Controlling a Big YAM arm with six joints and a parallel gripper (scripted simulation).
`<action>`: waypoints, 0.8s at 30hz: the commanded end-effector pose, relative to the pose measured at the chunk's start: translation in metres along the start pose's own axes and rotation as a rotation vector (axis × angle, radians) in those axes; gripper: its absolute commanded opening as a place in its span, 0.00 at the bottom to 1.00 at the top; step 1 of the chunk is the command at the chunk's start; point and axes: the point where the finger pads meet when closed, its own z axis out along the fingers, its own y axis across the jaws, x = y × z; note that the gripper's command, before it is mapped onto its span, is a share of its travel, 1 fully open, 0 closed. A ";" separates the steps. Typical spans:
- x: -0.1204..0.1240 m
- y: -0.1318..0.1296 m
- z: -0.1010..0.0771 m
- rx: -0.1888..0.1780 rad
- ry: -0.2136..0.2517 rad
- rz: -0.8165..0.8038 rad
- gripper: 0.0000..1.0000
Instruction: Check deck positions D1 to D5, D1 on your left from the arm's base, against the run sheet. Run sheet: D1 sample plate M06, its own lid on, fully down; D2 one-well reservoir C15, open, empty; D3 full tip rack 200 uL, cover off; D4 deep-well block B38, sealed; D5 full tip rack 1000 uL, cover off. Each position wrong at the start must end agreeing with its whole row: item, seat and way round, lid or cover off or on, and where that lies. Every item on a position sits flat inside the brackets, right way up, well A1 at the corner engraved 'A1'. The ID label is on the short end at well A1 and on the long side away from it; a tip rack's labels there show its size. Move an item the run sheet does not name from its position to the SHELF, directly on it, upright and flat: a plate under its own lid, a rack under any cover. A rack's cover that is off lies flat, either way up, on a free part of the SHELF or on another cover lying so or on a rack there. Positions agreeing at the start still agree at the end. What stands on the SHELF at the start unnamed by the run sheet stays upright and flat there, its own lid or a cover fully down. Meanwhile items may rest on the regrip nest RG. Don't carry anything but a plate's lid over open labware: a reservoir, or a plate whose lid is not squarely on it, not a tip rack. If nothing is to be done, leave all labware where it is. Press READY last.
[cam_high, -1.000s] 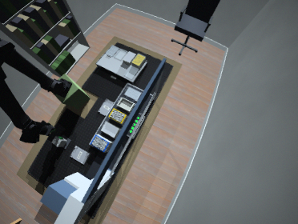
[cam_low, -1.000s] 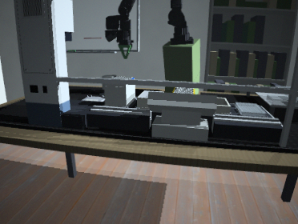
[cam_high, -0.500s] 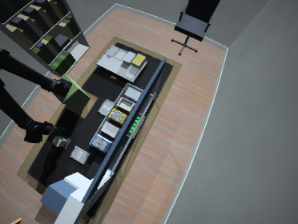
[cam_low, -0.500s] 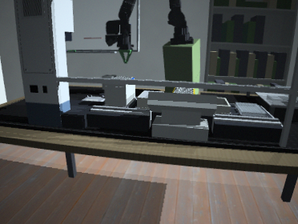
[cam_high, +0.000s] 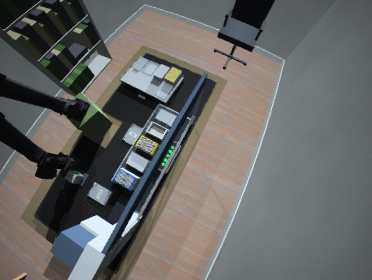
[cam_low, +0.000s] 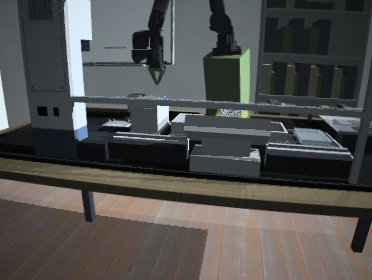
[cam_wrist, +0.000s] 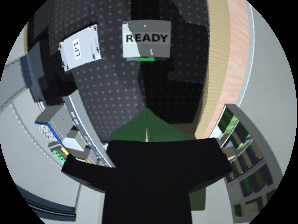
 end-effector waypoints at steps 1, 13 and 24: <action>-0.009 0.004 -0.007 -0.007 -0.044 0.003 0.00; -0.012 0.006 0.020 -0.005 -0.029 -0.003 0.00; -0.011 0.006 0.036 -0.005 -0.027 -0.003 0.00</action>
